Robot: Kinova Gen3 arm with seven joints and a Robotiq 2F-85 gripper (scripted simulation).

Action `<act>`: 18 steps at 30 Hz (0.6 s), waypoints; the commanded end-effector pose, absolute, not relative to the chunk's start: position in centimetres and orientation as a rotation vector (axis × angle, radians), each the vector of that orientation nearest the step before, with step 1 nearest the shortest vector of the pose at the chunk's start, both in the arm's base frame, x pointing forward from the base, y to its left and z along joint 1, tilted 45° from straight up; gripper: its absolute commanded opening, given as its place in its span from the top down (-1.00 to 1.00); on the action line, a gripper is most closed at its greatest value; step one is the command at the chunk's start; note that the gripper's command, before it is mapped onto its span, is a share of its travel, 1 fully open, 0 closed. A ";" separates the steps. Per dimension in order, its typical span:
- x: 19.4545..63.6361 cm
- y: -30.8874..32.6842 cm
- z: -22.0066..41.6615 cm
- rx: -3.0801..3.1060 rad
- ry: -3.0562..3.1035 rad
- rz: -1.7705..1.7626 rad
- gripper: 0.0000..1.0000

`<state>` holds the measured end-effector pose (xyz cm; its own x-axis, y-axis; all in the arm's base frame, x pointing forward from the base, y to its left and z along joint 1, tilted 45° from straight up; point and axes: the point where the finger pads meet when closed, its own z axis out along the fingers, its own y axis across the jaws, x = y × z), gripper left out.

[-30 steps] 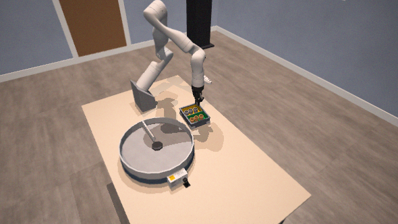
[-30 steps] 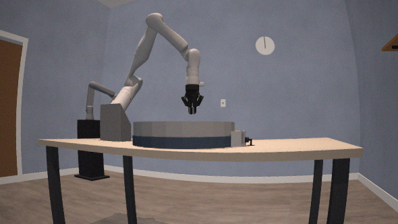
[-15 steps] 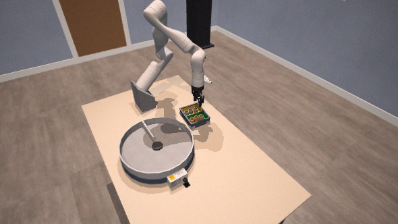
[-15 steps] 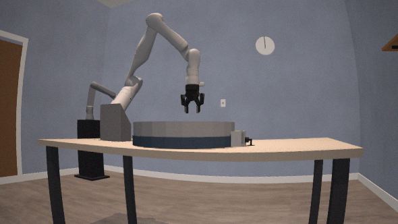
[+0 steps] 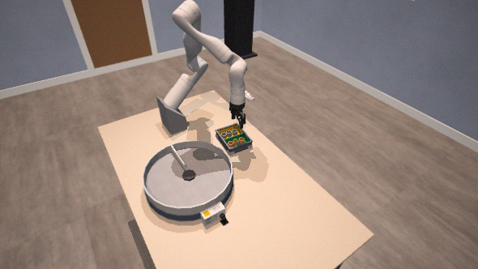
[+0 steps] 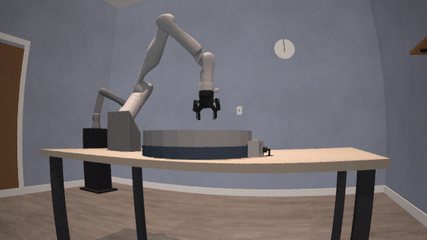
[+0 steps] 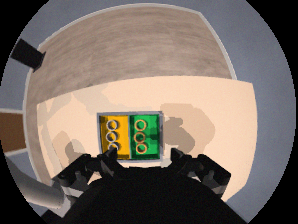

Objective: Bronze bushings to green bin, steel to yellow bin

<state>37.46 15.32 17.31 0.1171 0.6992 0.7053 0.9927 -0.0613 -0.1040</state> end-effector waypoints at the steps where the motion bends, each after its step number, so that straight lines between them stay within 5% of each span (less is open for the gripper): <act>1: 37.5 15.3 17.3 -1.823 -1.639 -0.656 -1.00; 18: 33.6 11.8 18.5 -1.823 -1.639 -0.656 -1.00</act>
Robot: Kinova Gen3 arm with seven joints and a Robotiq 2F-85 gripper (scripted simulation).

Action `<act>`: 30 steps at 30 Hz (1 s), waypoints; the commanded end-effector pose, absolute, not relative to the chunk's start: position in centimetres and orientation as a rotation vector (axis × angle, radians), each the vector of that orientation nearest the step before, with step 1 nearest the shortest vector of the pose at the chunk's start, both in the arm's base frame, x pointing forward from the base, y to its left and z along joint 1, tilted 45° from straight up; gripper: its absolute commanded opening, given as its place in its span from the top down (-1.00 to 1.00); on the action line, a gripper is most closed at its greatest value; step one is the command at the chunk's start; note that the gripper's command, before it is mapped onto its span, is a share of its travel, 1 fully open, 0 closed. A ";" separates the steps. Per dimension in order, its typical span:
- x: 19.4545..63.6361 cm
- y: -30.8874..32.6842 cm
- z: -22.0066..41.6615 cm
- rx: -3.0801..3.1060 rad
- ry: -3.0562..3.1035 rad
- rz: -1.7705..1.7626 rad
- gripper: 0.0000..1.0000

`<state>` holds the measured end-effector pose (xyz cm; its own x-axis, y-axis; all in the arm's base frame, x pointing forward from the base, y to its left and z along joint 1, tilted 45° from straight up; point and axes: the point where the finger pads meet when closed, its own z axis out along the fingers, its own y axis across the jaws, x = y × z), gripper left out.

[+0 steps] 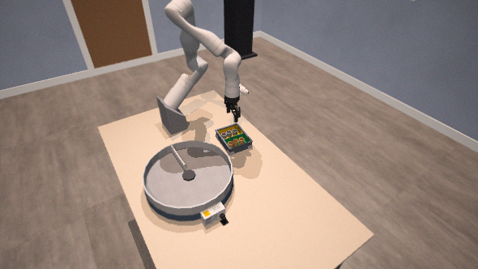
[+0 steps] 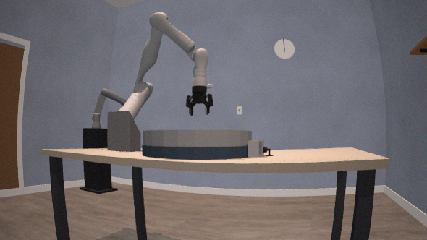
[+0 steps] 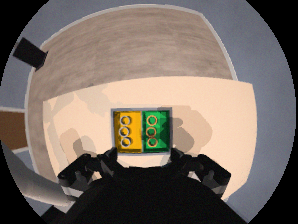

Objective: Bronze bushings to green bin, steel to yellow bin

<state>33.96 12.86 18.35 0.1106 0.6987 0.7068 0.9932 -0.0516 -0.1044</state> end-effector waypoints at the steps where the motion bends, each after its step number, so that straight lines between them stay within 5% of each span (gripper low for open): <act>1: 33.6 11.8 18.5 -1.823 -1.639 -0.656 -1.00; 30: 33.9 11.9 18.5 -1.828 -1.637 -0.658 -1.00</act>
